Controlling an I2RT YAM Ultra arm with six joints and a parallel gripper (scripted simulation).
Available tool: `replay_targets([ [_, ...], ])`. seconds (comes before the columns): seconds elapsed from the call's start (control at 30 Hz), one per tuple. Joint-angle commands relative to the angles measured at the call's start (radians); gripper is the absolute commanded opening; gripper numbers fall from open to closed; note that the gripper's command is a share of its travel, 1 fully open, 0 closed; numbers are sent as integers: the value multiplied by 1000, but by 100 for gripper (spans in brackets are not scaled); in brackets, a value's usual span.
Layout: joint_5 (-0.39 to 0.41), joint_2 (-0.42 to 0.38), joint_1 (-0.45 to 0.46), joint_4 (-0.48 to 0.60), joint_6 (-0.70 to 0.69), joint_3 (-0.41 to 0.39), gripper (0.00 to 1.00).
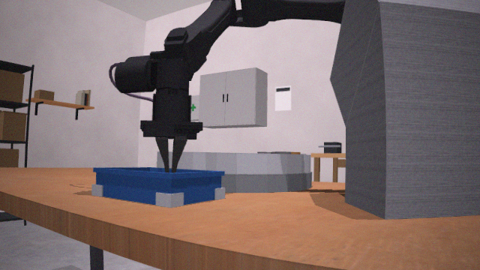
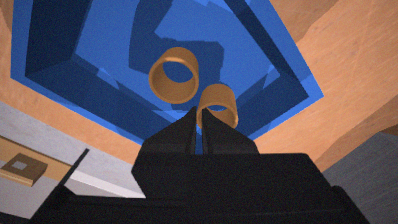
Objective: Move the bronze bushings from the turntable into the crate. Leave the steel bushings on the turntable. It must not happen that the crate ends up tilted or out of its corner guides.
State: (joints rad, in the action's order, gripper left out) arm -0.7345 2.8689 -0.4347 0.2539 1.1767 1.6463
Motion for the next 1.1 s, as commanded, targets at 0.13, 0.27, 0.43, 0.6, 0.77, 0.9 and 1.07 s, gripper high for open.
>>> replay_targets([
  [0.13,-6,-39,-22,2,-11,11,0],
  [0.27,-6,-41,-22,14,-12,25,0],
  [0.43,-6,-42,-20,17,-13,27,0],
  [0.6,-6,-42,-20,17,-12,27,0],
  [0.77,-6,-42,-20,17,-12,27,0],
  [0.9,-6,-42,-20,17,-12,27,0],
  [1.07,-6,-42,-20,17,-12,27,0],
])
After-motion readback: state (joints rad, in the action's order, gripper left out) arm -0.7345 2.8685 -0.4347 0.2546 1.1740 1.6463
